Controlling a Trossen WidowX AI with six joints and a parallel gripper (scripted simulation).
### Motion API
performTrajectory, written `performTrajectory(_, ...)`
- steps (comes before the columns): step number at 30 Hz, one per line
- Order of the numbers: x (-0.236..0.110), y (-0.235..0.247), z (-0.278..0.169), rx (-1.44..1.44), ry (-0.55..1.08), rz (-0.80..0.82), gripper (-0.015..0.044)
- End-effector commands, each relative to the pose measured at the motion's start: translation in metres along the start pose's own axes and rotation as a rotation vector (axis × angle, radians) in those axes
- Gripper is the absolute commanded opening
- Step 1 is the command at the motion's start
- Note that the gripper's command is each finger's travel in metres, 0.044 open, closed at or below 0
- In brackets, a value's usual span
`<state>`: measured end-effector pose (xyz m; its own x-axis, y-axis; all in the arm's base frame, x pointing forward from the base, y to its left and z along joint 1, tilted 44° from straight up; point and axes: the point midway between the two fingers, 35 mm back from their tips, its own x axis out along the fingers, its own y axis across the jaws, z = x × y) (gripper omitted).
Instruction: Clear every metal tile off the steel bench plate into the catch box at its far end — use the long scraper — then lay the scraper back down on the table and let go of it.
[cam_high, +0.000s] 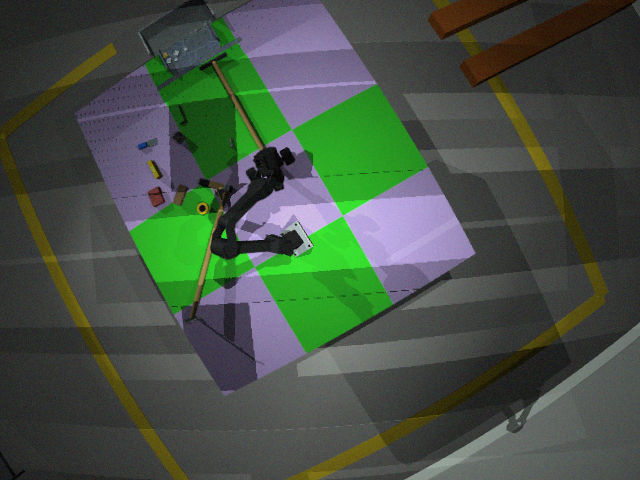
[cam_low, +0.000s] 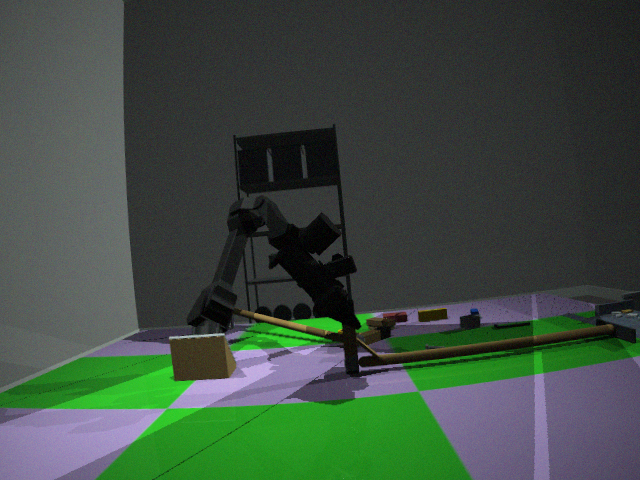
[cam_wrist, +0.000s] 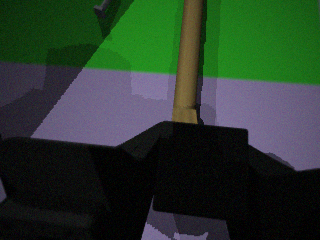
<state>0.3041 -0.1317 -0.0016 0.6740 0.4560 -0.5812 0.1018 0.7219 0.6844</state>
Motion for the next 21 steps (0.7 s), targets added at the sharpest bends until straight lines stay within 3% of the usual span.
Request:
performTrajectory(1, 0.0, 0.0, 0.0, -0.004, -0.001, 0.0, 0.0052)
performTrajectory(3, 0.0, 0.0, 0.001, -0.004, -0.001, 0.0, 0.0)
performTrajectory(21, -0.002, 0.014, 0.002, -0.002, 0.002, 0.001, 0.0)
